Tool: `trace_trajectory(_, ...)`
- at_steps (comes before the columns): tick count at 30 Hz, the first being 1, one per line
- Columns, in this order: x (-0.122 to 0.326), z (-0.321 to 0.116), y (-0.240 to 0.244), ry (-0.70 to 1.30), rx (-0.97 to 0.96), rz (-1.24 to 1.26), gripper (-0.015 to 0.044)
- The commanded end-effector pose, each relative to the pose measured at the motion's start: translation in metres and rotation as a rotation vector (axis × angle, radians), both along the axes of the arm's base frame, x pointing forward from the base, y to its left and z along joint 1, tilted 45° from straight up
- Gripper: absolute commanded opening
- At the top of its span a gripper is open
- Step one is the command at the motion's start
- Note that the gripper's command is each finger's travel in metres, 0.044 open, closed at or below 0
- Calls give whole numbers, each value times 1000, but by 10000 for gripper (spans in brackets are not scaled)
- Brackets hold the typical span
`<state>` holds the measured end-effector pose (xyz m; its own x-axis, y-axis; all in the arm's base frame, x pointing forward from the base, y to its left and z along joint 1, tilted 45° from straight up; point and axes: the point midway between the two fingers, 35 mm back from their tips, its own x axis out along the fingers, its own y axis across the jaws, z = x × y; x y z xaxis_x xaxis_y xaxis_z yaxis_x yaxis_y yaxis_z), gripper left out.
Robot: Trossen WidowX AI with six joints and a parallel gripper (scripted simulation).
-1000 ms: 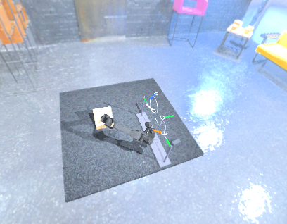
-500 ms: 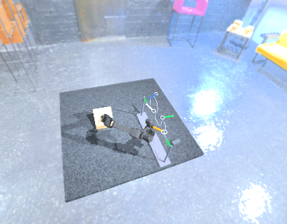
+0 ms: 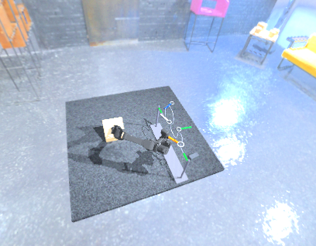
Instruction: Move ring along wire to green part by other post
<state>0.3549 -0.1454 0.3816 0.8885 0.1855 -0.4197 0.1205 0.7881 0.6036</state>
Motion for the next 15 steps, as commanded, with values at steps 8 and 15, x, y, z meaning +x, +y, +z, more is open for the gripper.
trace_trajectory(8, 0, 13, 12, -21, 74, 3, -150)
trace_trajectory(15, 1, 18, 18, -24, 117, 0, -150)
